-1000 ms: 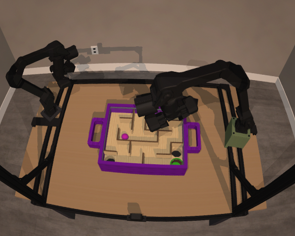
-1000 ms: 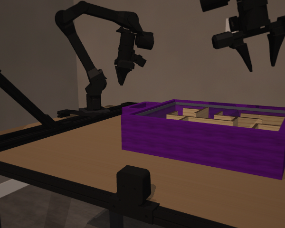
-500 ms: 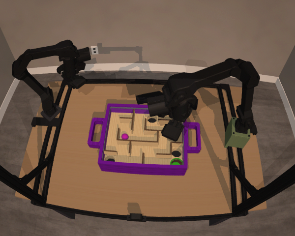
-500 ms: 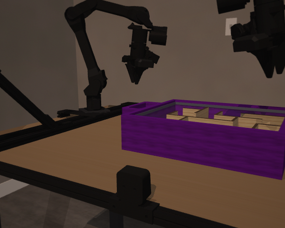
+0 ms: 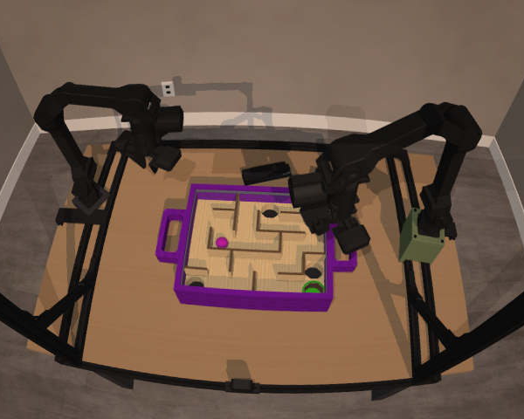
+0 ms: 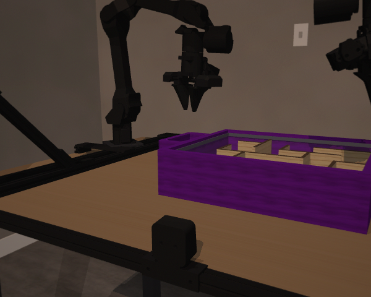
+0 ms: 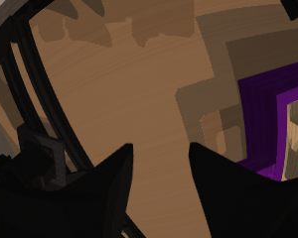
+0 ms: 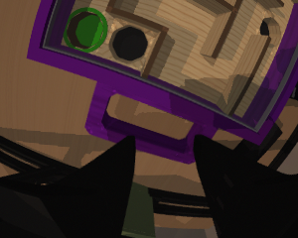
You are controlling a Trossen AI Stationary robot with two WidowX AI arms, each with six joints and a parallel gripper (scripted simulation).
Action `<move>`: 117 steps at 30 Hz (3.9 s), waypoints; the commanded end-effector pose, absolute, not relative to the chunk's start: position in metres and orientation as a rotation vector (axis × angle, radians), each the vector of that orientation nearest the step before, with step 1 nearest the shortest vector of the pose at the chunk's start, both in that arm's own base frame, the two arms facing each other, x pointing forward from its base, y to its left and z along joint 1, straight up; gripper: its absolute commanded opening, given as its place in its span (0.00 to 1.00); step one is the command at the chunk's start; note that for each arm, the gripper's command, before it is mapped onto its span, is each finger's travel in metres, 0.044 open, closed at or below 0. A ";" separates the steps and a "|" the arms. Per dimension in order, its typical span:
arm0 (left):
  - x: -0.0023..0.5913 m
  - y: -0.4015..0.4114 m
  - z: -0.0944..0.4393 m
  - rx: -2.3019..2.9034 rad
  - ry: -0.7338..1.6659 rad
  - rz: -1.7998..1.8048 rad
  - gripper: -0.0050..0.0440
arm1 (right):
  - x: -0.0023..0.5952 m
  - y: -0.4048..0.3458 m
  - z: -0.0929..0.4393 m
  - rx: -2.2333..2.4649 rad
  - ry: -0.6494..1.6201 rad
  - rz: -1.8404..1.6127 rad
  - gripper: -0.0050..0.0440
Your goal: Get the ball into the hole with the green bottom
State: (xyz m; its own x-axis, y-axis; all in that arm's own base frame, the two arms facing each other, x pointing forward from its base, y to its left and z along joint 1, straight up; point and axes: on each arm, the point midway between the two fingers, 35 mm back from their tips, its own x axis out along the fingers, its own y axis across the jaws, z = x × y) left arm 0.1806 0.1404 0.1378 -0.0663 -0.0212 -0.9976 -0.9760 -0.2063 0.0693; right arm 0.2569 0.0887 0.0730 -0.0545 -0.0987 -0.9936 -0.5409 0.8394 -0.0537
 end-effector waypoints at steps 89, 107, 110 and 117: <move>0.310 0.039 0.074 -1.611 0.888 1.611 0.45 | 0.198 0.077 -0.020 -1.326 1.130 1.324 0.45; 0.308 0.039 0.049 -1.611 0.888 1.611 0.45 | 0.196 0.076 -0.045 -1.325 1.130 1.325 0.45; 0.308 0.039 0.049 -1.611 0.888 1.611 0.35 | 0.196 0.076 -0.045 -1.325 1.130 1.325 0.35; 0.308 0.039 0.049 -1.611 0.888 1.611 0.15 | 0.196 0.076 -0.045 -1.325 1.130 1.325 0.15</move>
State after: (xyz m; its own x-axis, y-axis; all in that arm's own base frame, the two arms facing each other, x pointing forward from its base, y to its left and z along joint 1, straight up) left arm 0.3107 0.0395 0.0508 0.0095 0.0047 -0.9999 -0.8459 -0.5333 -0.0105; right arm 0.1990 0.0763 -0.0435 0.0138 -0.0009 -0.9999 -0.9878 -0.1551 -0.0135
